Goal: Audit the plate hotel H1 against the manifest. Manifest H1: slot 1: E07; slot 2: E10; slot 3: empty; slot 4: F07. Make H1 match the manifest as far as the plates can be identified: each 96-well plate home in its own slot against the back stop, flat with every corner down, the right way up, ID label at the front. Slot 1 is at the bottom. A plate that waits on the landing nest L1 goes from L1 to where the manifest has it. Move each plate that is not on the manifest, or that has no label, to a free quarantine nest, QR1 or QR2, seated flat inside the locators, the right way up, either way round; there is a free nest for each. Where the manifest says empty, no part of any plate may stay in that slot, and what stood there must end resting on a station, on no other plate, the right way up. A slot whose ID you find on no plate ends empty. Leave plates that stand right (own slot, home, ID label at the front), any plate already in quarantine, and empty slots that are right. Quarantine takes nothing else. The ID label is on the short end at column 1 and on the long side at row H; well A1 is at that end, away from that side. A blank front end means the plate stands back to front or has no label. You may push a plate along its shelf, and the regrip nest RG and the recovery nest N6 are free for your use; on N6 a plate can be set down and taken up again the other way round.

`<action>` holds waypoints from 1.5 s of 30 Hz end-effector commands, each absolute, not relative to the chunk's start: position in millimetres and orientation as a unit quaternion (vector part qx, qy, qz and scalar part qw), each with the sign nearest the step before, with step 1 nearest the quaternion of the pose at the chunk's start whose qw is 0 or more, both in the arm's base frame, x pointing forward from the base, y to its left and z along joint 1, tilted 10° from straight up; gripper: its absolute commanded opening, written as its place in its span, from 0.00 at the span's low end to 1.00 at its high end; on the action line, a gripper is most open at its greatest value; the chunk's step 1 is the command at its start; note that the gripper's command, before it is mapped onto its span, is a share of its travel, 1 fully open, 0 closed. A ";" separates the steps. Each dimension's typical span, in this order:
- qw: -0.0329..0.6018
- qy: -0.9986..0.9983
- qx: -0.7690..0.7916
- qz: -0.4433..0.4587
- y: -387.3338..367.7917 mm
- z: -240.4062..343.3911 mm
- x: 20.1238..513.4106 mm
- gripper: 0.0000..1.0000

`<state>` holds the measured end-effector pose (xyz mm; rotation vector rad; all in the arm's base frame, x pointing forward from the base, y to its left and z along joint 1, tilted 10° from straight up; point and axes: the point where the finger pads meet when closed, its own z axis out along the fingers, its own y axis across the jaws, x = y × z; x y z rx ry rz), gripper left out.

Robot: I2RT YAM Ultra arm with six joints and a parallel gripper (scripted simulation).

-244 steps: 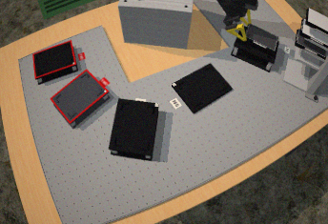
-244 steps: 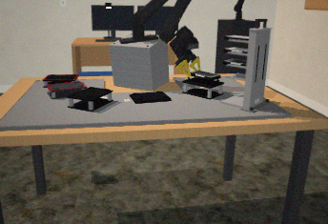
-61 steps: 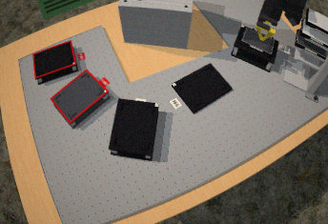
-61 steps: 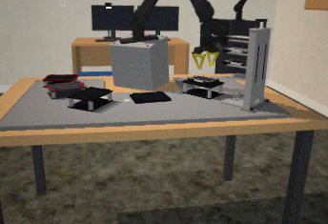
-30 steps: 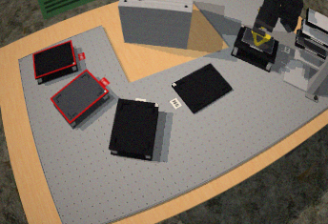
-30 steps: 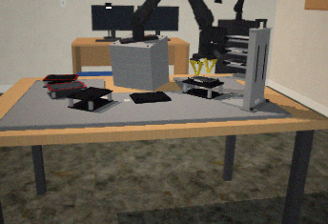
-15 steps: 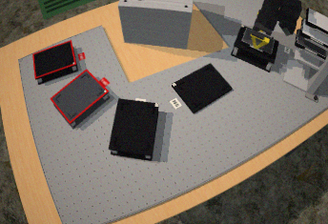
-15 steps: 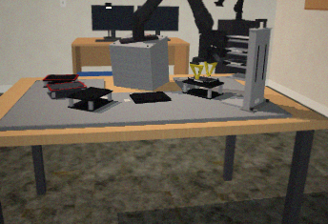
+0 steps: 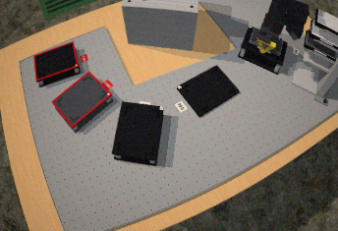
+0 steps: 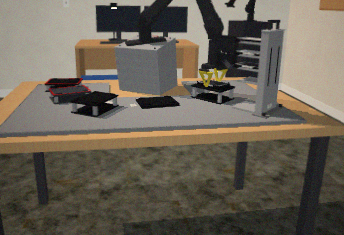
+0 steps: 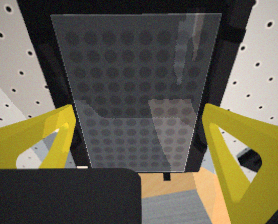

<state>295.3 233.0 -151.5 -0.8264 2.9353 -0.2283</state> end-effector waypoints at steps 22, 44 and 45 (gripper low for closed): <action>0.053 0.958 -0.272 -0.069 238.8 -148.5 301.1 0.86; 0.052 0.958 -0.274 -0.071 240.3 -129.2 294.3 0.86; 0.051 0.958 -0.274 -0.071 239.9 -128.5 293.6 0.86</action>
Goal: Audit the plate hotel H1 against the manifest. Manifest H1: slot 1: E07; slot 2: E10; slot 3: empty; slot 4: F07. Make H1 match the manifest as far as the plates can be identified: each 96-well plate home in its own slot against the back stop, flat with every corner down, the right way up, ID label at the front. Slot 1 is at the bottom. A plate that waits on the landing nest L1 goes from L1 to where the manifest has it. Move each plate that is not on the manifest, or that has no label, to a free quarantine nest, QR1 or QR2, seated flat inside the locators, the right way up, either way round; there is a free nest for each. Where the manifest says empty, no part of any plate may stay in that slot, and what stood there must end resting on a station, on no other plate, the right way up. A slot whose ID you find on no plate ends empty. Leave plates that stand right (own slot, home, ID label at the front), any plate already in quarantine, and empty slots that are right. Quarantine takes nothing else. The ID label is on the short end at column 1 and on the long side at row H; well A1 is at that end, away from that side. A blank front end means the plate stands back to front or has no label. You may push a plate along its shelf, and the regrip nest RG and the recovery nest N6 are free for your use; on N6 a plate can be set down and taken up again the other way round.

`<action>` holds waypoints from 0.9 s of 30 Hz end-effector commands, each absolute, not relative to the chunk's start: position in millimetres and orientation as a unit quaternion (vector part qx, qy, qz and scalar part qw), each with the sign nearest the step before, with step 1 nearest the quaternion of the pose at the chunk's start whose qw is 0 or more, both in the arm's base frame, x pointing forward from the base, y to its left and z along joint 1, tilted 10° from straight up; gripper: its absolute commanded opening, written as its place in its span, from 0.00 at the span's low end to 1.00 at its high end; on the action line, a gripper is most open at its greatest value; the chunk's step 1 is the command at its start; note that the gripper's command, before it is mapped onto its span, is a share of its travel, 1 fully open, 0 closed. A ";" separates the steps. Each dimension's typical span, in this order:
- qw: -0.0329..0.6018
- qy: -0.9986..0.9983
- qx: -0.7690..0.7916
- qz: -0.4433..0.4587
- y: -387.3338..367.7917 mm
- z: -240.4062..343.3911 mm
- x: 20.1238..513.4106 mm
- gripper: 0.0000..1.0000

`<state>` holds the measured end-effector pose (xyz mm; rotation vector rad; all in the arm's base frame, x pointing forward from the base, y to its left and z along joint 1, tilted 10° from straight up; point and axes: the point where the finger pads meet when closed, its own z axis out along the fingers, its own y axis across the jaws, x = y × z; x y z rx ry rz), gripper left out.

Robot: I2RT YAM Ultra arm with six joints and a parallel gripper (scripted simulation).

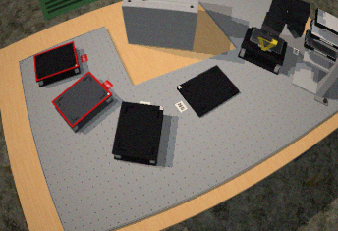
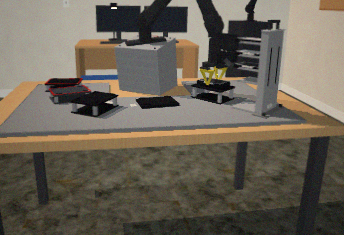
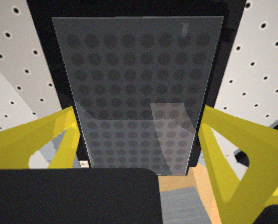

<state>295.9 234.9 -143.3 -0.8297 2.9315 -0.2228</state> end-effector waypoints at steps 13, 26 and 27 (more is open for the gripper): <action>0.055 0.958 -0.273 -0.070 243.2 -116.3 294.5 0.86; 0.055 0.958 -0.273 -0.069 244.6 -105.2 293.3 0.86; 0.056 0.958 -0.273 -0.069 244.9 -104.1 293.4 0.86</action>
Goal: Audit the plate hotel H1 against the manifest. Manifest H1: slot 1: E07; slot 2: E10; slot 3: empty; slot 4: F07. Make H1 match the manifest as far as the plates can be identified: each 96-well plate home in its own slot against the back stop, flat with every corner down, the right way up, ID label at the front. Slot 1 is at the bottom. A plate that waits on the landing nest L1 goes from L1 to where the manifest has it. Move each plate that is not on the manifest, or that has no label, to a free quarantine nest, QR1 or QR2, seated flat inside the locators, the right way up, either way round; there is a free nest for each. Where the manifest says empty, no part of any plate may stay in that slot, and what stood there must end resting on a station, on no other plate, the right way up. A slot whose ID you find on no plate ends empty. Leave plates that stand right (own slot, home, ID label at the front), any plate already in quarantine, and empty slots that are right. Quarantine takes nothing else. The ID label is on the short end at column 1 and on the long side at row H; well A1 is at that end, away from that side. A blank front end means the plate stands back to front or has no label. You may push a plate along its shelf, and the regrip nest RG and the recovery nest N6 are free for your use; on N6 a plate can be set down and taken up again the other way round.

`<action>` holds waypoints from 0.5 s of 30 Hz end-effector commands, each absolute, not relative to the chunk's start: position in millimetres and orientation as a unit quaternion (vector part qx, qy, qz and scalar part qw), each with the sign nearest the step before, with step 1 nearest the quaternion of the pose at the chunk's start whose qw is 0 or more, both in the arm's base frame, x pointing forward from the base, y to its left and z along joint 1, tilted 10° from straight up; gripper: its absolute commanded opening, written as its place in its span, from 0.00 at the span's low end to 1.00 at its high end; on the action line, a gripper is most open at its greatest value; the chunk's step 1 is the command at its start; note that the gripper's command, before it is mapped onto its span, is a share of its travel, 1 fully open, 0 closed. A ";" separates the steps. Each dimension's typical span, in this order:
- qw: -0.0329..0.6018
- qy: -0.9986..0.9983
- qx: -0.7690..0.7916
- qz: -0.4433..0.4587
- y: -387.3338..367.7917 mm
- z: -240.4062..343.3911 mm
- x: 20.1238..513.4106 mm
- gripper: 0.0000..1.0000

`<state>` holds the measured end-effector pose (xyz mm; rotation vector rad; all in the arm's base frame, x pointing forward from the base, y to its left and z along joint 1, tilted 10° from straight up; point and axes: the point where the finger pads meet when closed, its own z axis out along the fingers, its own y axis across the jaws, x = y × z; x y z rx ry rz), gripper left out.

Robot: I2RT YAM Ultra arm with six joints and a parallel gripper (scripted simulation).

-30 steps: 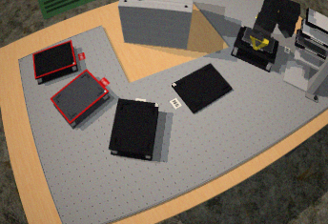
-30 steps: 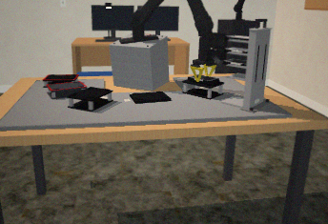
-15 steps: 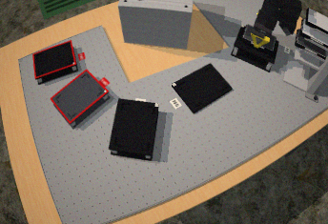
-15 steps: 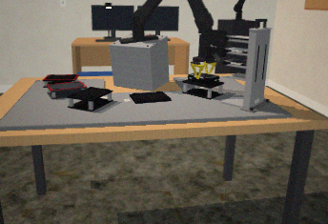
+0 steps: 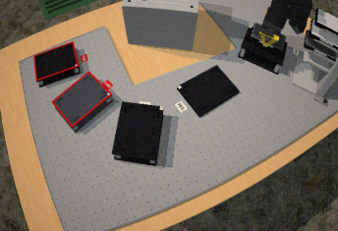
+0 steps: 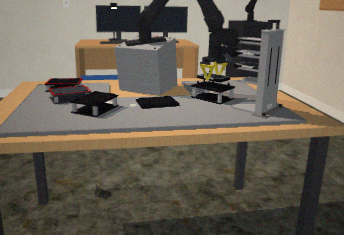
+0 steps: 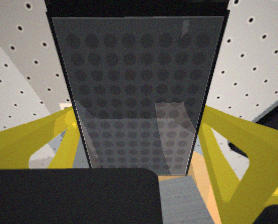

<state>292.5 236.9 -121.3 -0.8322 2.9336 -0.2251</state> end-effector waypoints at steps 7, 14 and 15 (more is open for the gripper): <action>0.059 0.958 -0.273 -0.067 247.9 -95.6 294.8 0.86; 0.063 0.958 -0.273 -0.065 251.0 -88.8 296.8 0.86; 0.064 0.958 -0.272 -0.064 251.7 -87.4 297.2 0.86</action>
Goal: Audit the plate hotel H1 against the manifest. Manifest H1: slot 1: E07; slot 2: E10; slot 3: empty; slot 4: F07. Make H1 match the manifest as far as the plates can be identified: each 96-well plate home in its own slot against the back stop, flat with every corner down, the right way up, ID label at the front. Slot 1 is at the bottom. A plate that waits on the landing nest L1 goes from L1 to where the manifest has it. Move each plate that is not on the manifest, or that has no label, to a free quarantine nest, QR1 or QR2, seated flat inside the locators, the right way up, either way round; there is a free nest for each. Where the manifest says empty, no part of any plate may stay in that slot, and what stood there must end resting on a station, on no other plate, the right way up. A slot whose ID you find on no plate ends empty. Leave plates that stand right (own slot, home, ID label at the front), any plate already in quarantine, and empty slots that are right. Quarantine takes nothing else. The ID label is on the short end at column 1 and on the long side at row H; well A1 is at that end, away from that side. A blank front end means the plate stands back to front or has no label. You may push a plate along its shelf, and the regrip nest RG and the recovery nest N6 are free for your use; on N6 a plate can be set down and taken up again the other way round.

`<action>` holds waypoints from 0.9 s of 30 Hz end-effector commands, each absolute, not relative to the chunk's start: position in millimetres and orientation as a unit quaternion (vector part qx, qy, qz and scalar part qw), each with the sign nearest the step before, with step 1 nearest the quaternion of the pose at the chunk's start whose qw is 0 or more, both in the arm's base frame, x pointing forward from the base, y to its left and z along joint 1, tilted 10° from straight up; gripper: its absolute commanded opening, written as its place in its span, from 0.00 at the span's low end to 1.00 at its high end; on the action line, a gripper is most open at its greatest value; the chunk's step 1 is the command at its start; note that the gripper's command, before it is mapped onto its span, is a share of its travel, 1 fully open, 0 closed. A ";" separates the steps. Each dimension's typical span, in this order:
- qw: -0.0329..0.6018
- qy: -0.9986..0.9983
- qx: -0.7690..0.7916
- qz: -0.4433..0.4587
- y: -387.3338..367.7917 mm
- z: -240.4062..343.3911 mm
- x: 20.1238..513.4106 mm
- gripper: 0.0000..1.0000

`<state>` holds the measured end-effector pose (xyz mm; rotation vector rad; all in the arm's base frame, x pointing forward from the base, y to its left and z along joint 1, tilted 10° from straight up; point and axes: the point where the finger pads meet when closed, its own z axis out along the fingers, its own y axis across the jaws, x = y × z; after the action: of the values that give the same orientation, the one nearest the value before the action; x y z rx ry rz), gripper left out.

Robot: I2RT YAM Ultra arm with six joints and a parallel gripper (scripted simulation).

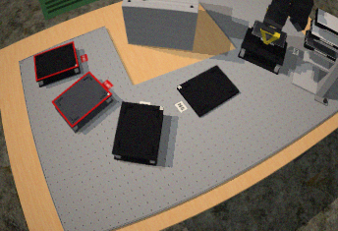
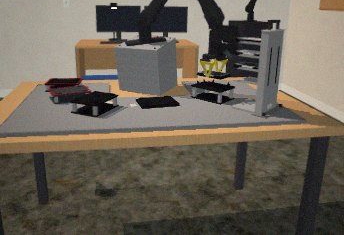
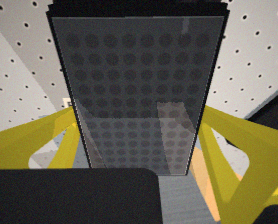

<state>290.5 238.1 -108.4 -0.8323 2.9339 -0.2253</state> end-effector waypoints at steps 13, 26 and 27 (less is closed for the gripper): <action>0.067 0.958 -0.272 -0.063 254.0 -75.4 296.9 0.86; 0.067 0.958 -0.272 -0.063 254.4 -68.4 295.9 0.86; 0.067 0.958 -0.272 -0.063 254.4 -68.4 295.9 0.86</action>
<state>285.6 238.4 -88.7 -0.8344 2.9385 -0.2301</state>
